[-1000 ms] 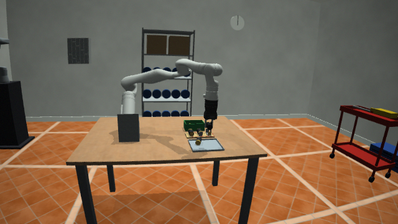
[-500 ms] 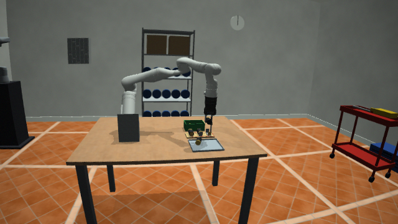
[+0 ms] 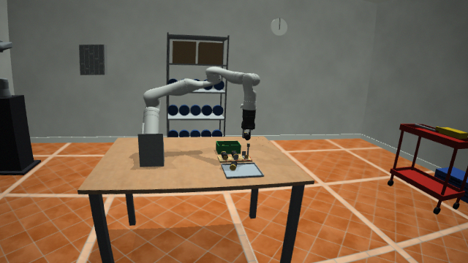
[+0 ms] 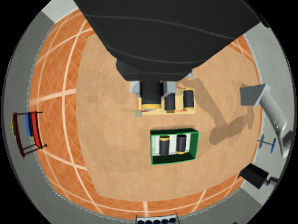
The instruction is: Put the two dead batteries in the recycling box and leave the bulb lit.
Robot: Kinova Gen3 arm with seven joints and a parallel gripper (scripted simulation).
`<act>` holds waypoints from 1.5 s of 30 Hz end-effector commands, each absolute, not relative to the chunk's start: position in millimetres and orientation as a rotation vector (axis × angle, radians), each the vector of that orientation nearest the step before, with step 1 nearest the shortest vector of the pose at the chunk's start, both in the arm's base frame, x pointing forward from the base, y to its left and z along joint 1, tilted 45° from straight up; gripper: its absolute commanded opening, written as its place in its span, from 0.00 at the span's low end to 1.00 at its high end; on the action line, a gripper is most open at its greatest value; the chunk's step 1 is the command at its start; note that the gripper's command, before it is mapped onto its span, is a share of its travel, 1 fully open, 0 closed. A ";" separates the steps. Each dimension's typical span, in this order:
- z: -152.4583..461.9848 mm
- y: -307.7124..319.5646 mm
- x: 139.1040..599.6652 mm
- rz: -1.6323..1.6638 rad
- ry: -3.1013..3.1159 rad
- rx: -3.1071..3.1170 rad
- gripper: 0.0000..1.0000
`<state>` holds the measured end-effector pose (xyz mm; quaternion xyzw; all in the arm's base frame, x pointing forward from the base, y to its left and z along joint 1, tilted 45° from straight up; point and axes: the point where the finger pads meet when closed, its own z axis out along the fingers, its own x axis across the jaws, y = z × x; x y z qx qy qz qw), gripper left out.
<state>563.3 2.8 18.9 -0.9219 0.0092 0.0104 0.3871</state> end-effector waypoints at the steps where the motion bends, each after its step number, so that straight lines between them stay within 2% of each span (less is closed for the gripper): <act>1: 23.5 4.4 565.3 0.019 0.015 -2.349 0.57; 26: 22.3 5.6 565.3 0.021 0.019 -2.349 0.57; 35: -26.8 55.4 564.7 0.021 0.019 -2.349 0.57; 45: -30.8 59.5 564.6 0.021 0.019 -2.349 0.57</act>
